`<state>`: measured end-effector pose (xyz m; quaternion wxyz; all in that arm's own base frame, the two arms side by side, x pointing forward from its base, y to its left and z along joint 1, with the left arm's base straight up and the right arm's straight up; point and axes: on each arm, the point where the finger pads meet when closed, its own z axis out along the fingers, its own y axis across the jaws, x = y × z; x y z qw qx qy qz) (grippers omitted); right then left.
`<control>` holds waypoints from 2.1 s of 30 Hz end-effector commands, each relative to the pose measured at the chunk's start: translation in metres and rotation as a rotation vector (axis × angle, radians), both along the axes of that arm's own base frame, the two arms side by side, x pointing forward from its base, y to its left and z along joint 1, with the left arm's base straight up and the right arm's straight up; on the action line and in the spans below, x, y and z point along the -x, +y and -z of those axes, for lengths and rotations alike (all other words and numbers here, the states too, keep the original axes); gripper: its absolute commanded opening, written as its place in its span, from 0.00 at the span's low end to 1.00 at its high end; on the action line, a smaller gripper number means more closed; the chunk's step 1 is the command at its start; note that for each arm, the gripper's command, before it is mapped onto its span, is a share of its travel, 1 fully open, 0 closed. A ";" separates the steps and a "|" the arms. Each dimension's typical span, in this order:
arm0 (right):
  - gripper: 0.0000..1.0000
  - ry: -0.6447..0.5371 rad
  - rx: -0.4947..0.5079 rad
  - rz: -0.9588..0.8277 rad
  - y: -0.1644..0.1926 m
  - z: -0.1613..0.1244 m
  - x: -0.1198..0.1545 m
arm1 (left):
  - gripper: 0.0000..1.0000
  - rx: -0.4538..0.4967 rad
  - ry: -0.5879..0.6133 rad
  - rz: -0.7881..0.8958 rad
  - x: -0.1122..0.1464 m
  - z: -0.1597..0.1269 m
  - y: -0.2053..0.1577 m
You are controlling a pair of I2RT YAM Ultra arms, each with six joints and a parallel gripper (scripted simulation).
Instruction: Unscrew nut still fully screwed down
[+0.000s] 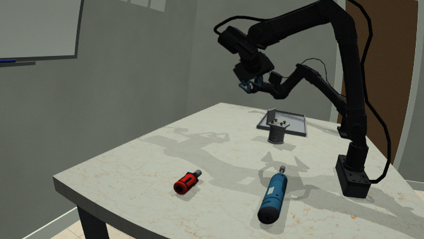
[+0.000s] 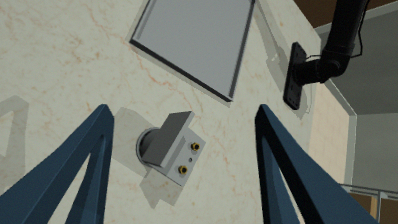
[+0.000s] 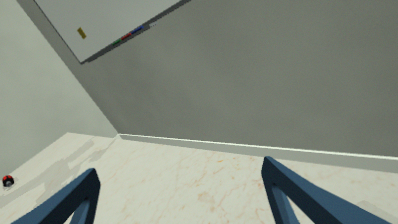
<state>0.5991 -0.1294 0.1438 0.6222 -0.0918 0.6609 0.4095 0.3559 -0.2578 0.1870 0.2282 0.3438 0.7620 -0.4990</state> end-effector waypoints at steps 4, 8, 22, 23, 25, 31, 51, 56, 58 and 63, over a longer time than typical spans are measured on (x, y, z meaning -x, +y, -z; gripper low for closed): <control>1.00 -0.014 0.007 0.000 0.000 -0.007 0.000 | 0.82 0.013 -0.015 0.006 0.000 -0.007 -0.001; 1.00 -0.014 0.007 0.000 0.000 -0.007 0.000 | 0.65 0.013 -0.015 0.006 0.000 -0.007 -0.001; 1.00 -0.014 0.007 0.000 0.000 -0.007 0.000 | 0.65 0.013 -0.015 0.006 0.000 -0.007 -0.001; 1.00 -0.014 0.007 0.000 0.000 -0.007 0.000 | 0.65 0.013 -0.015 0.006 0.000 -0.007 -0.001; 1.00 -0.014 0.007 0.000 0.000 -0.007 0.000 | 0.65 -0.013 0.028 -0.046 0.001 -0.001 0.013; 1.00 -0.014 0.007 0.000 0.000 -0.007 0.000 | 0.65 -0.106 0.163 -0.250 -0.015 0.020 0.060; 1.00 -0.014 0.007 0.000 0.000 -0.007 0.000 | 0.65 -0.285 0.486 -0.769 -0.033 0.061 0.184; 1.00 -0.014 0.007 0.000 0.000 -0.007 0.000 | 0.65 -0.308 0.518 -0.821 -0.034 0.063 0.194; 1.00 -0.014 0.007 0.000 0.000 -0.007 0.000 | 0.65 -0.308 0.518 -0.821 -0.034 0.063 0.194; 1.00 -0.014 0.007 0.000 0.000 -0.007 0.000 | 0.65 -0.352 0.672 -1.010 -0.013 0.086 0.241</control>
